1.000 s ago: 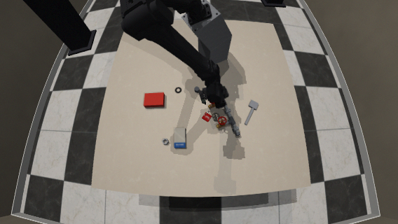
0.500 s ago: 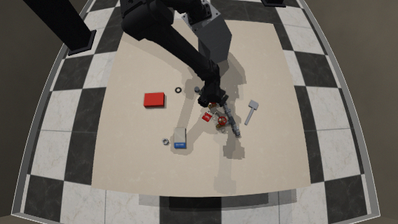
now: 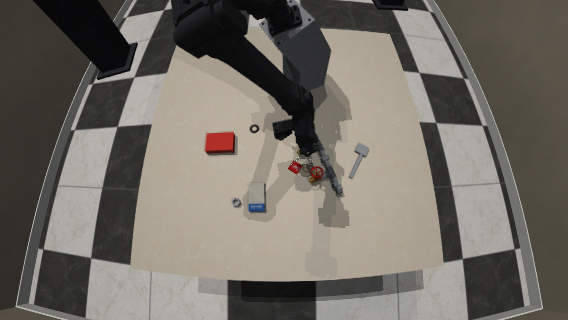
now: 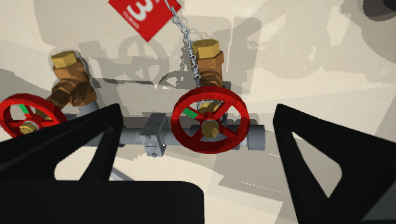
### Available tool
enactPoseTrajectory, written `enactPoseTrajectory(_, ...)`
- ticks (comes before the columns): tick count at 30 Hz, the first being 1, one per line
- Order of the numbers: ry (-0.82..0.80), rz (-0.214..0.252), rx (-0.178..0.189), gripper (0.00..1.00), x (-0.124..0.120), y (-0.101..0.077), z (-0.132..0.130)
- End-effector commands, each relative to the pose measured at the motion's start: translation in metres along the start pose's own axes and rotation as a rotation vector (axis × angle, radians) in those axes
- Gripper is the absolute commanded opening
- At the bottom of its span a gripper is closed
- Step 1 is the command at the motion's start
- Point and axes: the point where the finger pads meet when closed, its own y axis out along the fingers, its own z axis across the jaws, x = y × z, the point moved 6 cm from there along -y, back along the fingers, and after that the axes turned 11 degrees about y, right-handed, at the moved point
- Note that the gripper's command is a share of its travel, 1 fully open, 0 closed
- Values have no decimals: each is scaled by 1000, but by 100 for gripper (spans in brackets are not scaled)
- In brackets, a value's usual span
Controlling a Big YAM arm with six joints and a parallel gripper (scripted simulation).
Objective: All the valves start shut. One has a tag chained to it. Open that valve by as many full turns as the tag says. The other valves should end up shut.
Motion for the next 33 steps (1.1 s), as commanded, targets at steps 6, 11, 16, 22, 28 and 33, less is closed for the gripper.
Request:
enactPoseTrajectory(6,140,-5,-31,100,-2,0,-4)
enactPoseTrajectory(11,140,-5,-31,0,-2,0,-5)
enactPoseTrajectory(16,144,-4,-21,0,-2,0,-3)
enactPoseTrajectory(22,144,-4,-21,0,-2,0,-3)
enactPoseTrajectory(28,144,-4,-21,0,-2,0,-3)
enactPoseTrajectory(33,144,-4,-21,0,-2,0,-3)
